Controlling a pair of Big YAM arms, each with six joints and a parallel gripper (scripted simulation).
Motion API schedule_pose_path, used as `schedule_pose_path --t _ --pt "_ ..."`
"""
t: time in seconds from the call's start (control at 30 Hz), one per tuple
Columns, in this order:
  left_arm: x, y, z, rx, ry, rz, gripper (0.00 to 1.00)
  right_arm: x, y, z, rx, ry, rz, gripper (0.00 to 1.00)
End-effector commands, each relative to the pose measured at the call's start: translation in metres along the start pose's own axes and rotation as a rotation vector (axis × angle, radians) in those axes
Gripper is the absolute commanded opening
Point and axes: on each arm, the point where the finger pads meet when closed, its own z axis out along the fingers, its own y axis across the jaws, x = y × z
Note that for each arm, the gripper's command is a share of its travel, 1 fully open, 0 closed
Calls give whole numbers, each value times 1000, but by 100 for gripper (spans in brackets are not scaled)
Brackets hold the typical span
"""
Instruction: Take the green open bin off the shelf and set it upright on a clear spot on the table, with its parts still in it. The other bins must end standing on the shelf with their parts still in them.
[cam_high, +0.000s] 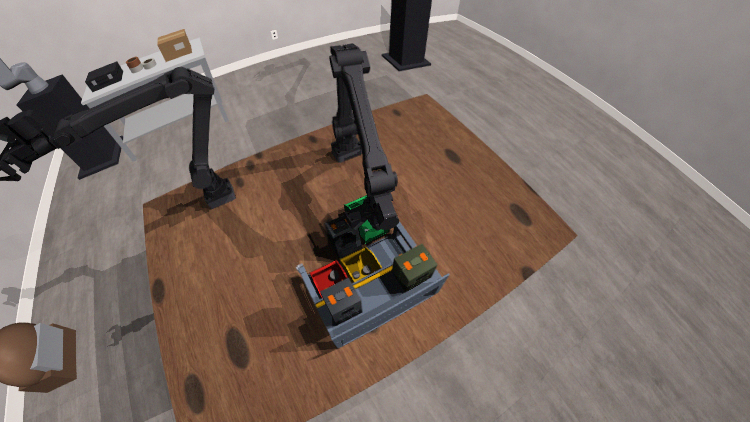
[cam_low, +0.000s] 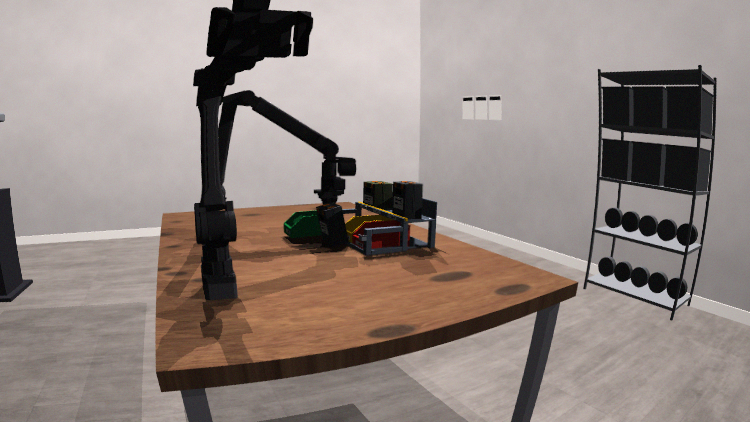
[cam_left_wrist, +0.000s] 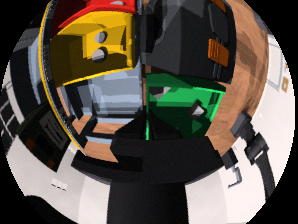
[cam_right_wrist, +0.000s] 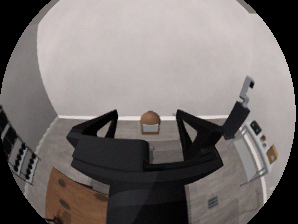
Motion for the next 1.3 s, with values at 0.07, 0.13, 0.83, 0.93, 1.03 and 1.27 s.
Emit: schedule_pose_path --t 0.07,0.13,0.83,0.93,1.03,1.27 --pt "-6 4 -16 -40 -11 0 0 -19 -5 -7 7 -53 -9 100" --pt "-6 2 -14 -35 -10 1 0 -19 -5 -7 7 -53 -9 100" --pt "-6 5 -16 -42 -11 0 0 -19 -5 -7 7 -53 -9 100" --pt "-6 3 -14 -38 -10 0 0 -19 -5 -7 7 -53 -9 100" --pt "-5 3 -14 -38 -9 0 0 -19 -5 -7 7 -53 -9 100" --pt "-5 2 -14 -36 -9 0 0 -19 -5 -7 7 -53 -9 100"
